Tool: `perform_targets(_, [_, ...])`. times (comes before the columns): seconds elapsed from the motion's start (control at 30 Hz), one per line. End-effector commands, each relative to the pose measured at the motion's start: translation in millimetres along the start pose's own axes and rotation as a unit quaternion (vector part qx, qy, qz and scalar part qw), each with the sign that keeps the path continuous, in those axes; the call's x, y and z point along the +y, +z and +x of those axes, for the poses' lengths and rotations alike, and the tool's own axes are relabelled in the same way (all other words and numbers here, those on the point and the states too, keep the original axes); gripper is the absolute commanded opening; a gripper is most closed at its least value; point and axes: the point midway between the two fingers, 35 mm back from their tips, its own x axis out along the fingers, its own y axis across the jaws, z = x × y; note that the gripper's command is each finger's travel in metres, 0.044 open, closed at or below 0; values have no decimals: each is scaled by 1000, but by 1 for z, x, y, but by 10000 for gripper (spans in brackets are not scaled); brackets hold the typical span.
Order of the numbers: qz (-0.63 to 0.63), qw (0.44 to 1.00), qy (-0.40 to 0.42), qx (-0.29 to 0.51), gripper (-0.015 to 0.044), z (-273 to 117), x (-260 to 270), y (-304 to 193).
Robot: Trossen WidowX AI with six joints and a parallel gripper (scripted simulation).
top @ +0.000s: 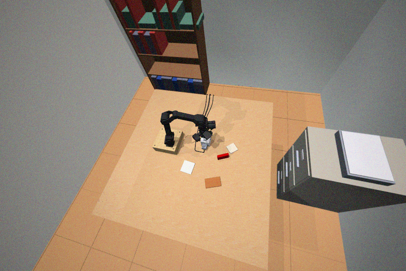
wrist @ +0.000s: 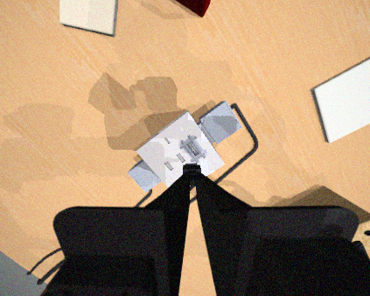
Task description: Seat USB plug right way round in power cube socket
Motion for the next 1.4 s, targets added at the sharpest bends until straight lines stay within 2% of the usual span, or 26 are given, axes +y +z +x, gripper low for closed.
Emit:
perform_targets(0.0, [55,998,0,0,0,0,0,0])
perform_targets(0.47, [236,972,0,0,0,0,0,0])
perform_targets(0.97, [419,908,0,0,0,0,0,0])
perform_targets(1.37, [427,904,0,0,0,0,0,0])
